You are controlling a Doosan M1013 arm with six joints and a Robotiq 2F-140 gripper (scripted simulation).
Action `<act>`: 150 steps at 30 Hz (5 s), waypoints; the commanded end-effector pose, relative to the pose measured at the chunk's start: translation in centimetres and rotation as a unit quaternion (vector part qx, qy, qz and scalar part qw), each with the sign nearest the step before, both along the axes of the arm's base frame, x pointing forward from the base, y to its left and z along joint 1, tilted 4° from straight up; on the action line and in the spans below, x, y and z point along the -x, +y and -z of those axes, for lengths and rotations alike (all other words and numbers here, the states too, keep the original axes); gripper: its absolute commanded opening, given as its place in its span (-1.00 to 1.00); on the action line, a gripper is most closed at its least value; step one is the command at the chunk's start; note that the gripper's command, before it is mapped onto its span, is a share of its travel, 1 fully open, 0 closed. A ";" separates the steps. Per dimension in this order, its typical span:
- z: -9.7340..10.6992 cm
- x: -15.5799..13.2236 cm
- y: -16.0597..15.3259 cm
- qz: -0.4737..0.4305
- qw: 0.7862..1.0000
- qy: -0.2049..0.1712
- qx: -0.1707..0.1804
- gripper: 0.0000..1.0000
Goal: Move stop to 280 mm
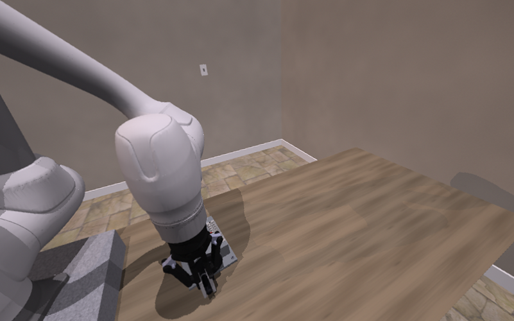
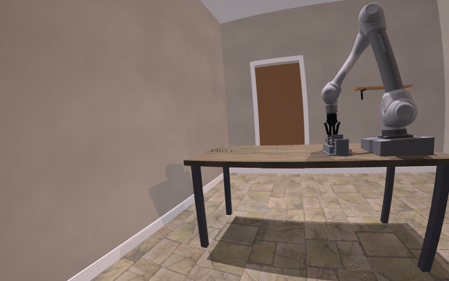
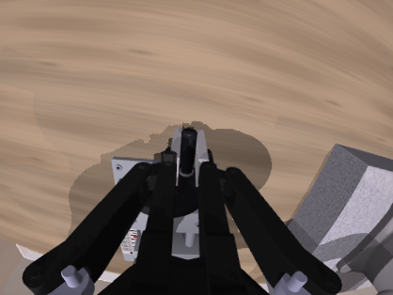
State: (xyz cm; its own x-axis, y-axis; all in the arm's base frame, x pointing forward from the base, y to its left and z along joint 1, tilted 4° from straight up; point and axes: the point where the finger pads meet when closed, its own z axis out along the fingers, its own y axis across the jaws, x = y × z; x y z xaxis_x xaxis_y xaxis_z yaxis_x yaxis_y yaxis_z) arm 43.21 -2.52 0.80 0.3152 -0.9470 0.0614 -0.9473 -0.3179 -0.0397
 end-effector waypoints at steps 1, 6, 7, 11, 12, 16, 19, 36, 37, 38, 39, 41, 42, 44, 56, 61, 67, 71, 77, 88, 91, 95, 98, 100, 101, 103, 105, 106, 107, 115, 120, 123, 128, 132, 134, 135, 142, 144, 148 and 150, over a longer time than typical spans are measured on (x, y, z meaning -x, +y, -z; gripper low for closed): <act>0.3 -0.4 0.1 0.000 1.000 0.000 0.000 -0.92; 0.5 -0.8 0.3 0.000 1.000 0.000 0.000 -0.92; 0.5 -1.0 0.3 0.000 1.000 0.000 0.000 -0.92; 0.6 -1.8 0.6 0.000 1.000 0.000 0.000 -0.92; 0.6 -2.1 0.7 0.000 1.000 0.000 0.000 -0.92; 0.2 -3.1 1.0 0.000 1.000 0.000 0.000 -0.92; -0.4 -3.7 1.2 0.000 1.000 0.000 0.000 -0.92; -3.5 -4.0 1.5 0.000 1.000 0.000 0.000 -0.92; -3.6 -3.9 1.5 0.000 1.000 0.000 0.000 -0.92; -3.6 -3.9 1.5 0.000 1.000 0.000 0.000 -0.92; -3.6 -3.9 1.5 0.000 1.000 0.000 0.000 -0.92; -3.9 -3.7 1.5 0.000 1.000 0.000 0.000 -0.92; -4.0 -3.6 1.5 0.000 1.000 0.000 0.000 -0.92; -4.2 -3.4 1.4 0.000 1.000 0.000 0.000 -0.92; -5.0 -1.9 1.0 0.000 1.000 0.000 0.000 -0.92; -4.9 -0.8 0.6 0.000 1.000 0.000 0.000 -0.92; -4.0 0.5 0.1 0.000 1.000 0.000 0.000 -0.92; -3.1 0.9 -0.1 0.000 1.000 0.000 0.000 -0.92; -2.3 1.0 -0.2 0.000 1.000 0.000 0.000 -0.92; -0.8 0.7 -0.2 0.000 1.000 0.000 0.000 -0.92; -0.7 0.6 -0.1 0.000 1.000 0.000 0.000 -0.92; -0.3 0.3 -0.1 0.000 1.000 0.000 0.000 -0.92; 0.0 0.0 0.0 0.000 1.000 0.000 0.000 -0.92; 0.1 -0.1 0.0 0.000 1.000 0.000 0.000 -0.92; 0.2 -0.2 0.1 0.000 1.000 0.000 0.000 -0.92; 0.3 -0.4 0.1 0.000 1.000 0.000 0.000 -0.92; 0.4 -0.7 0.2 0.000 1.000 0.000 0.000 -0.92; 0.4 -0.7 0.2 0.000 1.000 0.000 0.000 -0.92; 0.4 -0.7 0.2 0.000 1.000 0.000 0.000 -0.92; 0.6 -1.7 0.5 0.000 1.000 0.000 0.000 -0.92; 0.4 -2.6 0.8 0.000 1.000 0.000 0.000 -0.92; 0.3 -2.9 0.9 0.000 1.000 0.000 0.000 -0.92; -0.1 -3.4 1.1 0.000 1.000 0.000 0.000 -0.92; -0.6 -3.8 1.3 0.000 1.000 0.000 0.000 -0.92; -0.8 -4.0 1.4 0.000 1.000 0.000 0.000 -0.92; -1.0 -4.0 1.4 0.000 1.000 0.000 0.000 -0.92; -1.6 -4.2 1.5 0.000 1.000 0.000 0.000 -0.92; -1.8 -4.3 1.5 0.000 1.000 0.000 0.000 -0.92; -2.1 -4.3 1.6 0.000 1.000 0.000 0.000 -0.92; -2.3 -4.3 1.6 0.000 1.000 0.000 0.000 -0.92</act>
